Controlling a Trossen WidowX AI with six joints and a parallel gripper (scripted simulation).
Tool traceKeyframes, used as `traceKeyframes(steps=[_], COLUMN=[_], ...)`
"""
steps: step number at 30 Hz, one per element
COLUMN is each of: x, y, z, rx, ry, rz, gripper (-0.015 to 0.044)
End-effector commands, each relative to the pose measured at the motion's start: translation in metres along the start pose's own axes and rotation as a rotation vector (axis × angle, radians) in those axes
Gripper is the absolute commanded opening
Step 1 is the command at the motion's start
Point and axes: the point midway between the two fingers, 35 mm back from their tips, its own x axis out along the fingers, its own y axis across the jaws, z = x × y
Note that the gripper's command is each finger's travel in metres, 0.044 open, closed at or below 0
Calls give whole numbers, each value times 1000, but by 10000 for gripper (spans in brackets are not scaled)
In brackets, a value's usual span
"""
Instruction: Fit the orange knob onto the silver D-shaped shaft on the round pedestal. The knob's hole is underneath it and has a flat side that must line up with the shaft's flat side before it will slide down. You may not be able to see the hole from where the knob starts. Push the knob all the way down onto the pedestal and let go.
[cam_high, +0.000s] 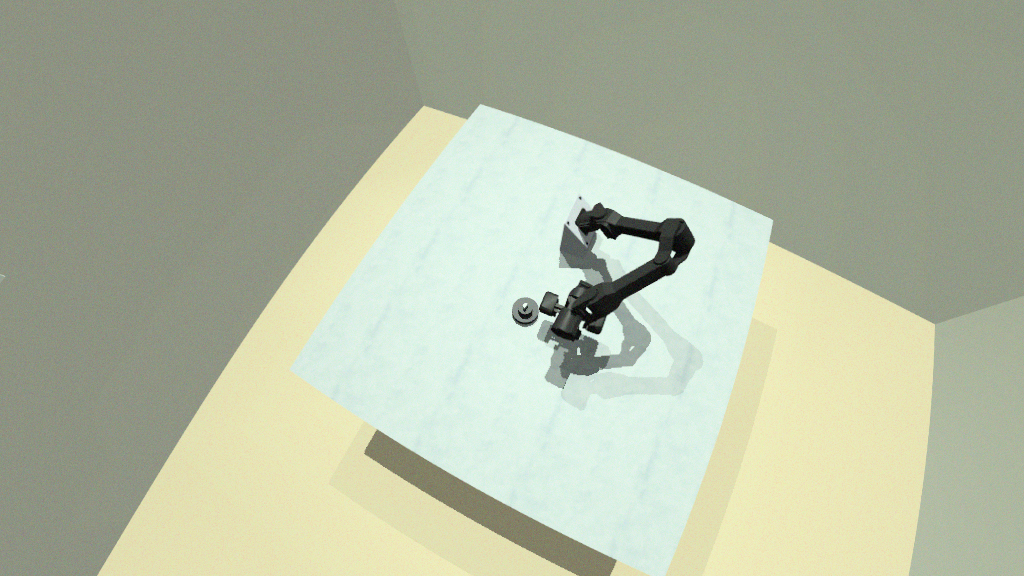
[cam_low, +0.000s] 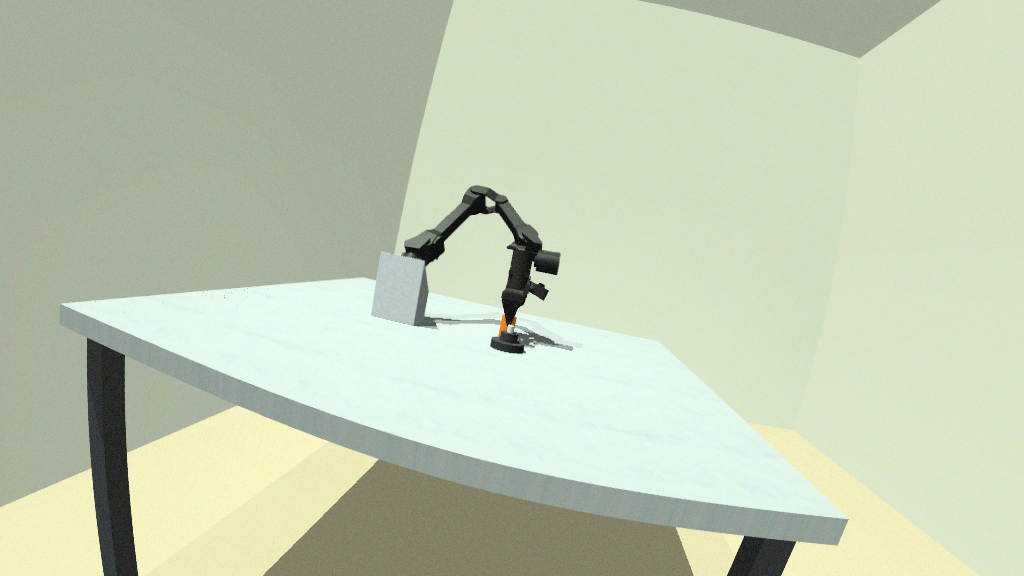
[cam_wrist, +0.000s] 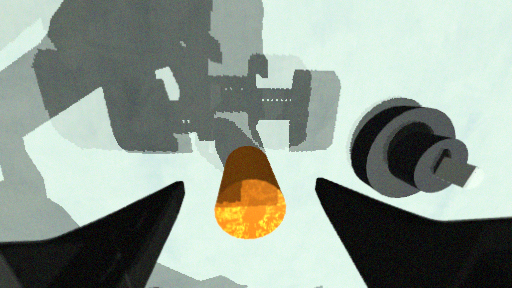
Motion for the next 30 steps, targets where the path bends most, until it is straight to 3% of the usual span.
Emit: traceKeyframes(steps=[1,18,27,30], x=[8,32,32,32], y=[0,2,2,2], z=[-3,-5,-5,-5], rx=[9,9,9,9], ry=[8,8,8,8], rz=[5,9,9,9], gripper=[440,440,204,184])
